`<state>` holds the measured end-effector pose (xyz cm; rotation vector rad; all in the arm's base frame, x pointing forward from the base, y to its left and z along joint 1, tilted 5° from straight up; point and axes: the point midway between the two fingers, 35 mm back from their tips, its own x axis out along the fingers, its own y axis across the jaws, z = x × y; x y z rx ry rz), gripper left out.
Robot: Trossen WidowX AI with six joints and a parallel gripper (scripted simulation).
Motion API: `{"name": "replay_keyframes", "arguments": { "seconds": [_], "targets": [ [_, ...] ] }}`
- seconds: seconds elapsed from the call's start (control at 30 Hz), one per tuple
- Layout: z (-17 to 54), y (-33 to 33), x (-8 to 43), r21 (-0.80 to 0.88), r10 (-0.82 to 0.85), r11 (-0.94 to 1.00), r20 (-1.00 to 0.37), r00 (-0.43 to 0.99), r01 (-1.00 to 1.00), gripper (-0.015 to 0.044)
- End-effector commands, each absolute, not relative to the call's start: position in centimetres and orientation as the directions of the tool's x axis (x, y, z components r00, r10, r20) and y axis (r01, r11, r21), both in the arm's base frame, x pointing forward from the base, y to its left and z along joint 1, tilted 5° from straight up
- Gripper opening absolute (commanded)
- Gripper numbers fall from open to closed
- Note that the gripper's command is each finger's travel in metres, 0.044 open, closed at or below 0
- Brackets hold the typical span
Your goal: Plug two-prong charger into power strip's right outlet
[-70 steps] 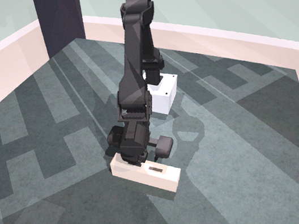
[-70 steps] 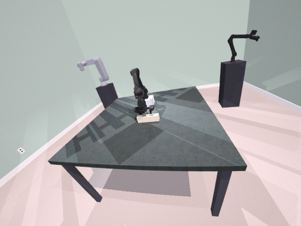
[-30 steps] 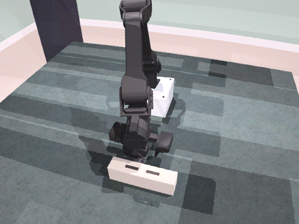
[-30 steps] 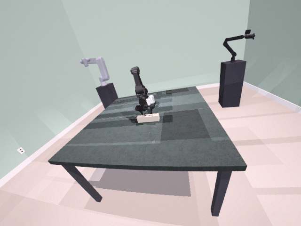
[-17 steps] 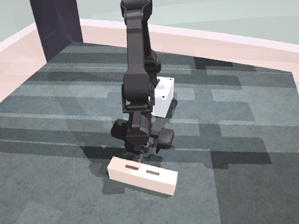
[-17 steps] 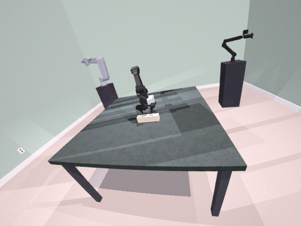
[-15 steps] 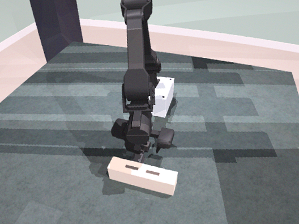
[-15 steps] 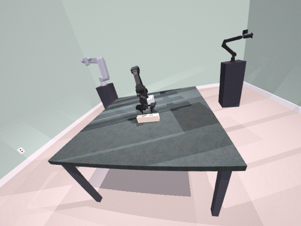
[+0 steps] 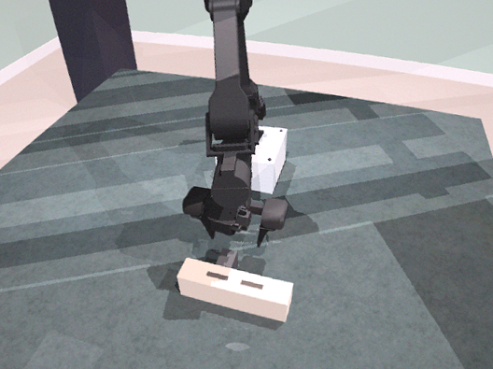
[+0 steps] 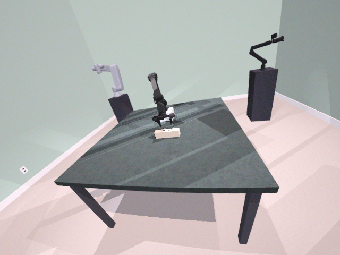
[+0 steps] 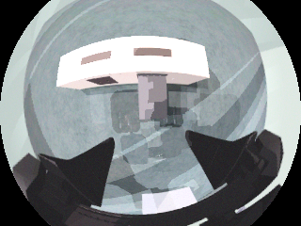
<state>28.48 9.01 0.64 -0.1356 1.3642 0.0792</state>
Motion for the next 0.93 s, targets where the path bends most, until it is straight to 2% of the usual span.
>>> {"name": "replay_keyframes", "arguments": {
  "seconds": [0.0, 0.1, 0.17, 0.9],
  "targets": [
    [3.3, 9.2, 28.8, -0.059, 0.021, 0.981, -0.916, 0.4, -0.186, 0.044],
    [5.3, 9.2, 28.9, -0.07, 0.054, 0.975, -0.844, 0.533, -0.211, 0.044],
    [5.8, 9.2, 28.9, -0.074, 0.062, 0.974, -0.825, 0.561, -0.216, 0.044],
    [5.8, 9.2, 28.9, -0.074, 0.062, 0.974, -0.825, 0.561, -0.216, 0.044]
  ]
}}
